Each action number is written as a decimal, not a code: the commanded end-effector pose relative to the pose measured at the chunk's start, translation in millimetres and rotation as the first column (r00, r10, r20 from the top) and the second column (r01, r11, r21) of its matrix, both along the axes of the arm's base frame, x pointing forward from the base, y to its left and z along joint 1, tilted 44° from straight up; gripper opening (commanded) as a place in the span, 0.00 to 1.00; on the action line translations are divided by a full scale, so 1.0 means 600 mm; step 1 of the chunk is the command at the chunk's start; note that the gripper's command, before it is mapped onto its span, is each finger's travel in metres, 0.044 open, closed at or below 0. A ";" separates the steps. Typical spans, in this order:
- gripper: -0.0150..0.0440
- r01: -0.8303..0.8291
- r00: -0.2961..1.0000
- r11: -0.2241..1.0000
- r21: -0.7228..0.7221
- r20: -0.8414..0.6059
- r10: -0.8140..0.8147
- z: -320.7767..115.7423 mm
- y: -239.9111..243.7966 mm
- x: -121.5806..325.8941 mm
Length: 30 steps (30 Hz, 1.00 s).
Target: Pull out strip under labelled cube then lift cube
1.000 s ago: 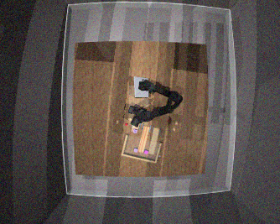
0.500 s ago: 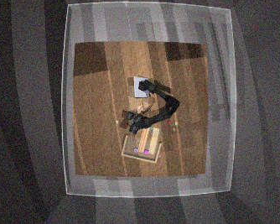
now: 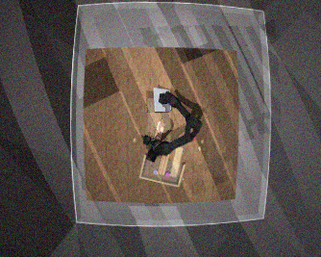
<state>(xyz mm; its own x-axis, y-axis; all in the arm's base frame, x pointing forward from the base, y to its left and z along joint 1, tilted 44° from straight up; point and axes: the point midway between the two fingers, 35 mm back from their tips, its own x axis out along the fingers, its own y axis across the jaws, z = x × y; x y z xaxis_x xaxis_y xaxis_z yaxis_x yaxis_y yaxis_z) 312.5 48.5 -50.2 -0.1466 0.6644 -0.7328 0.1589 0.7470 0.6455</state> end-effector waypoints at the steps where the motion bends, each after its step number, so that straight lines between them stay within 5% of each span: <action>1: 1.00 0.006 1.000 1.000 0.005 -0.003 -0.006 -0.002 0.000 0.026; 20: 1.00 0.006 1.000 1.000 0.005 0.002 -0.006 -0.010 -0.001 0.129; 27: 0.69 0.006 1.000 1.000 0.005 0.002 -0.006 -0.020 0.009 0.128; 30: 0.68 0.006 1.000 1.000 0.005 0.002 -0.006 -0.026 0.015 0.127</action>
<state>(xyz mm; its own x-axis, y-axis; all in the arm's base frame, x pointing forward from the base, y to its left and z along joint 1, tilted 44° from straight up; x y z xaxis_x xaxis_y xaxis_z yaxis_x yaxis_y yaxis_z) 389.1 52.5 -61.0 -0.1384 0.6642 -0.7346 0.1543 0.7471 0.6465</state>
